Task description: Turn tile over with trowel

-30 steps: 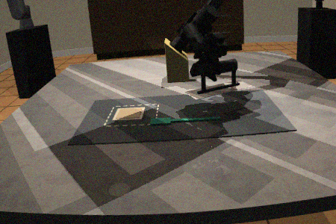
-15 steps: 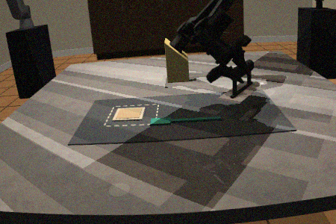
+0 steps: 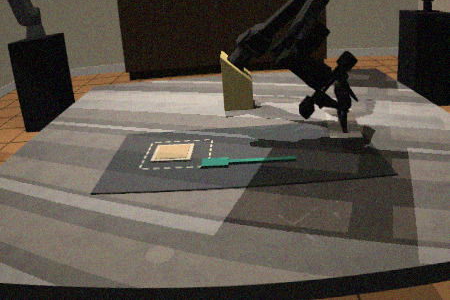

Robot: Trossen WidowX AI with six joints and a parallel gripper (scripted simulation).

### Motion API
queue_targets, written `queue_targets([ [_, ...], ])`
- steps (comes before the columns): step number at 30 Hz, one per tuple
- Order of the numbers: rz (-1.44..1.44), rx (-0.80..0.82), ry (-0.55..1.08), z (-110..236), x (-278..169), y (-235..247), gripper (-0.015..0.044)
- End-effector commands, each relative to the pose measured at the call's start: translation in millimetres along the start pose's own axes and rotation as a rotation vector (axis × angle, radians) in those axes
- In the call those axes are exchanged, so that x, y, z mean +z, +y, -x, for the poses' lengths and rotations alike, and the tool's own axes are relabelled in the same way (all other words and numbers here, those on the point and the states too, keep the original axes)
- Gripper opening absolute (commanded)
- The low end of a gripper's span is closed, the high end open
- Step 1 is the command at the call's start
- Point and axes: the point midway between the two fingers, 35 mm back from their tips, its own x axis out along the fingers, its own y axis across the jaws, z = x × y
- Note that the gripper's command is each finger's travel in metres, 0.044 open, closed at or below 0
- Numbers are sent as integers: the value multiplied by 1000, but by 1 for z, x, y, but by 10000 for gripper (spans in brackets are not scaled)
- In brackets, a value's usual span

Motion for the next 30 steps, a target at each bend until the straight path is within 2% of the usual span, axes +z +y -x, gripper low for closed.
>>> queue_targets([
  [1,54,-3,-43,-4,4,-4,0],
  [30,53,-3,-44,-28,2,25,0],
])
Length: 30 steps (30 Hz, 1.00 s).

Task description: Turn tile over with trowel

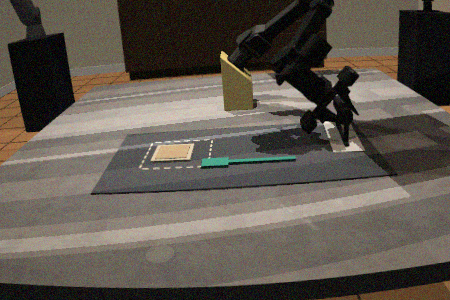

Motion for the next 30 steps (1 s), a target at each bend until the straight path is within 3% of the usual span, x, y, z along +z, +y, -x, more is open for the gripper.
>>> queue_targets([
  [1,12,-4,8,-1,-2,0,26],
  [12,12,-4,8,-1,-2,0,300],
  [21,12,-4,8,0,-2,0,300],
  [30,8,-1,4,55,-2,1,300],
])
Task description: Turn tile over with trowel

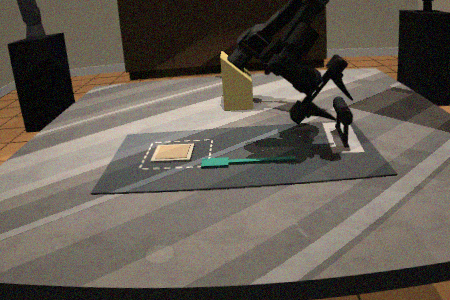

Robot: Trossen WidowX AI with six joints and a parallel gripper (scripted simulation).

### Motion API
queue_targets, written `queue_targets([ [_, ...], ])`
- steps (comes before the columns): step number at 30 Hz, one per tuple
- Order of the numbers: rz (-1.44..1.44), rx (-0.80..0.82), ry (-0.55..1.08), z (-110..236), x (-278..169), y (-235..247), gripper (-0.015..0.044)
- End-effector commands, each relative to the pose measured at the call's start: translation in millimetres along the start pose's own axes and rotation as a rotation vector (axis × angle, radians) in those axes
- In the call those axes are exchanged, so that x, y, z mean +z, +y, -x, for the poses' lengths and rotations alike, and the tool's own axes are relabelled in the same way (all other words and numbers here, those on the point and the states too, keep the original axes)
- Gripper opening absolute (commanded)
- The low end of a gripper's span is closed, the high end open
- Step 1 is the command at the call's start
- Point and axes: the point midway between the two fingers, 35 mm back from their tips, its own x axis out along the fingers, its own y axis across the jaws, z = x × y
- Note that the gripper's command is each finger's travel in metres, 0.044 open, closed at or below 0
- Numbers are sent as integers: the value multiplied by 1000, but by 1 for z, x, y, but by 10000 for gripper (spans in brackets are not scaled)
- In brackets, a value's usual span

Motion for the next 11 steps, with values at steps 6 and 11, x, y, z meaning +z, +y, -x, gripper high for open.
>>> queue_targets([
  [6,-14,11,8,30,6,-4,300],
  [11,-12,23,79,75,25,-40,300],
])
